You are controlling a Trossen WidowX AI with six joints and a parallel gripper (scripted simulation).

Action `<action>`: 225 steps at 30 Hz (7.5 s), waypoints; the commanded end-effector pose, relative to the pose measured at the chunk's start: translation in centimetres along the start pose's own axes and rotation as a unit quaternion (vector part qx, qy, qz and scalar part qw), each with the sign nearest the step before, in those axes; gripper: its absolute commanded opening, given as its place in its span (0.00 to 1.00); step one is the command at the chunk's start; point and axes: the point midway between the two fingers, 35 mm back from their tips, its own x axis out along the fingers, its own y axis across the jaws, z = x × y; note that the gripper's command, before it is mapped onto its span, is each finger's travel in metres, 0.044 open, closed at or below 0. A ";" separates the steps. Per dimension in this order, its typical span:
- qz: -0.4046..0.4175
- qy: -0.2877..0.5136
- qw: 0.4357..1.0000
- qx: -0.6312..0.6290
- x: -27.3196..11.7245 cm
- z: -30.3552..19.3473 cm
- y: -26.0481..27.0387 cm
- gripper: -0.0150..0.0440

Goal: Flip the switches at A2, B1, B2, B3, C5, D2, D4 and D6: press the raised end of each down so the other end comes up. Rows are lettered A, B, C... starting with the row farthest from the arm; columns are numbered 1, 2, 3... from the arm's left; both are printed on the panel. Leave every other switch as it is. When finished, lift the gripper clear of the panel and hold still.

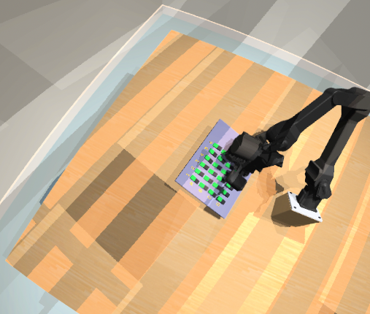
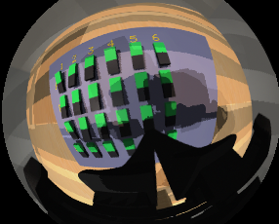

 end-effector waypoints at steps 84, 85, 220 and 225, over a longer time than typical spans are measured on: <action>-0.001 0.015 1.000 -0.003 -4.2 0.1 0.0 0.25; -0.001 0.016 1.000 -0.003 -4.3 0.1 0.0 0.25; 0.001 0.016 1.000 -0.003 -4.4 -2.0 4.5 0.25; -0.001 0.016 1.000 -0.003 -4.4 -2.1 3.1 0.25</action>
